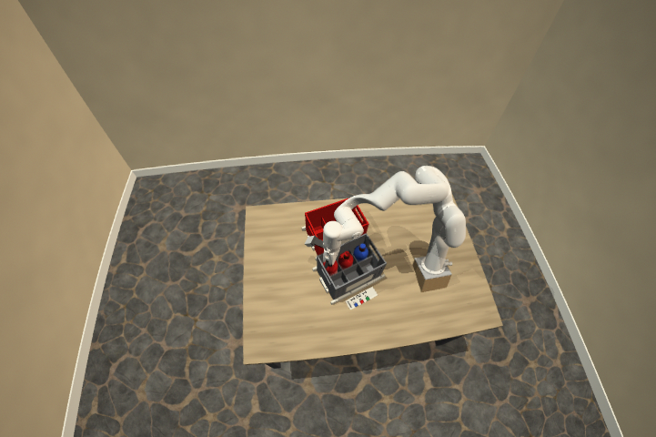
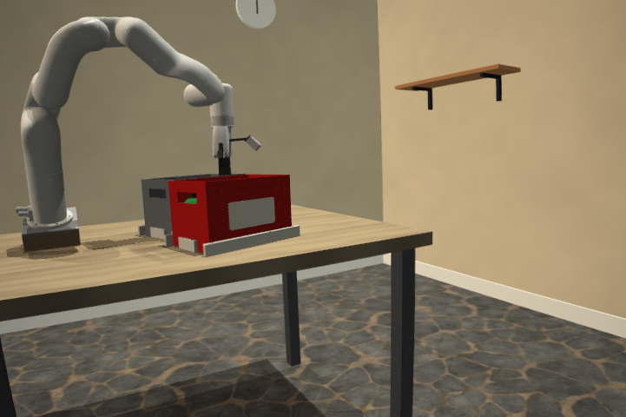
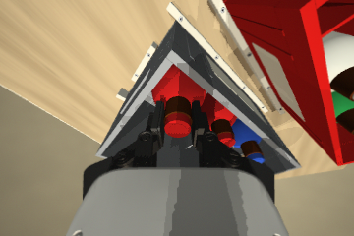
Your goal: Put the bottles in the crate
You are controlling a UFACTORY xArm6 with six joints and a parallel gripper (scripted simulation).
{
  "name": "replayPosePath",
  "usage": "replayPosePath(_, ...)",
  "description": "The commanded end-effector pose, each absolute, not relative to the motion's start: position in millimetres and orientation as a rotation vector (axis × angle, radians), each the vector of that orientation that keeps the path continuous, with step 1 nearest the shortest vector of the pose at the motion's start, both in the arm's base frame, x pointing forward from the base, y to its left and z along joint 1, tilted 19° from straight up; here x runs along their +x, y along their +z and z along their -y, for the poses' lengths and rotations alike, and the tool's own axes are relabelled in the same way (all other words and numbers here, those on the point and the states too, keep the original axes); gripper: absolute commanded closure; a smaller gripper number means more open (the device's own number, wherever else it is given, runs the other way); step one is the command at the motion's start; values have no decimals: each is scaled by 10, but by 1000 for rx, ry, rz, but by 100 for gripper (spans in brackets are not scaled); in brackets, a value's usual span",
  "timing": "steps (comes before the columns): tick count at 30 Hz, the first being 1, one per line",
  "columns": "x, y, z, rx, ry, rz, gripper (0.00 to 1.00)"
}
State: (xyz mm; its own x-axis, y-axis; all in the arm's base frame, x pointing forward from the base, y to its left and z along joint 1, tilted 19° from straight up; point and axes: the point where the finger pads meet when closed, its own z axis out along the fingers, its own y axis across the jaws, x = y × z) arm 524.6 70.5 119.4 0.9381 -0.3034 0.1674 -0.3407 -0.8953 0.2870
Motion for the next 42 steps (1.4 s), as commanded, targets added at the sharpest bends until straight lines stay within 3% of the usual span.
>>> replayPosePath(1,5262,1193,-706,2781,177,474,100)
replayPosePath(42,5273,1027,-649,2781,177,474,100)
